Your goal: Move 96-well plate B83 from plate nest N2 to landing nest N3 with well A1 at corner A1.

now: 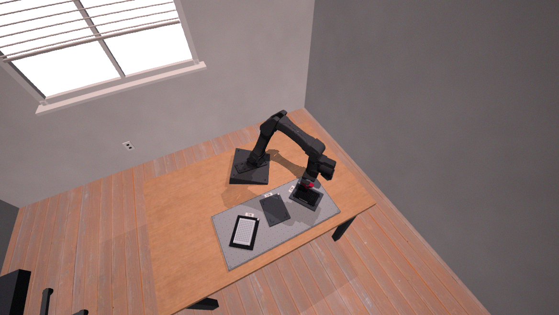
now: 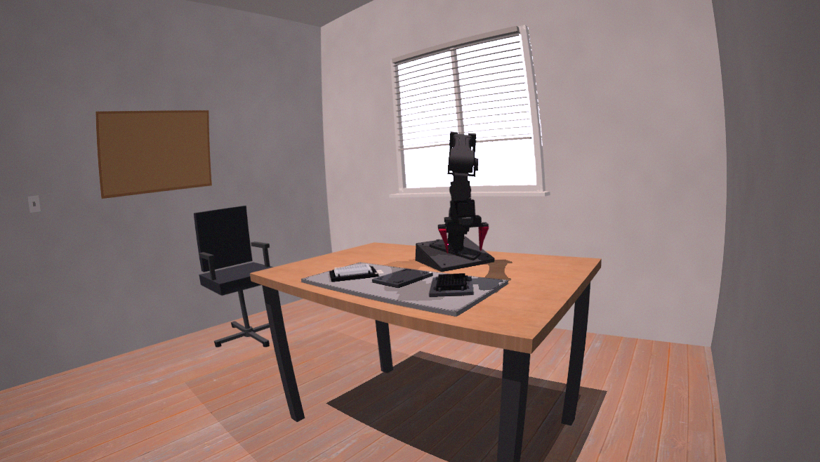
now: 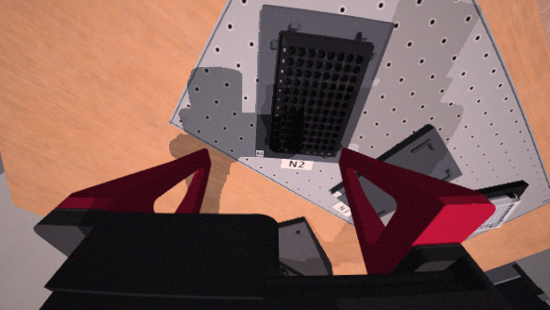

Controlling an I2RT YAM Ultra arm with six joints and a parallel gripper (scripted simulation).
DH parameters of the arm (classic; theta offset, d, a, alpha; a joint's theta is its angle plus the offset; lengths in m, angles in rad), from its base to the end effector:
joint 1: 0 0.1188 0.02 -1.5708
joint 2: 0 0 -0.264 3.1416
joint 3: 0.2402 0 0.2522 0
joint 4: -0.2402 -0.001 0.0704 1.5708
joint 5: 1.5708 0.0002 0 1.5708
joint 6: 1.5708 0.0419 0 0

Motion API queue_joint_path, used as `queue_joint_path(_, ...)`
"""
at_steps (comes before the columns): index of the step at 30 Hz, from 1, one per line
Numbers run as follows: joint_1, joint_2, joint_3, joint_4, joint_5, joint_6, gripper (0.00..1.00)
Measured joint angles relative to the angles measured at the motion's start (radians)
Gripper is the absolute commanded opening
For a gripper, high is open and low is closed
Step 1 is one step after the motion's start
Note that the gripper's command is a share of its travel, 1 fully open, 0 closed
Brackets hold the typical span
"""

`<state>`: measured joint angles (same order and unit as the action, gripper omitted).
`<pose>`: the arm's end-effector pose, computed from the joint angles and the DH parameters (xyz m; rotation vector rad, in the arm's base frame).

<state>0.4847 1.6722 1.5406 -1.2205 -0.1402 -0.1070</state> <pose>0.2813 0.1559 0.2995 -0.8793 2.8073 0.2635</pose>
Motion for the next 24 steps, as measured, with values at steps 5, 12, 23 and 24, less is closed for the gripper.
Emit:
queue_joint_path(5,-0.061,0.041,0.005,0.01,-0.007,0.021,1.0)
queue_joint_path(12,-0.114,0.053,0.005,0.027,-0.013,-0.003,1.0)
queue_joint_path(23,-0.114,0.053,0.005,0.03,-0.017,-0.01,1.0)
queue_joint_path(24,-0.114,0.053,0.005,0.03,-0.018,-0.01,1.0)
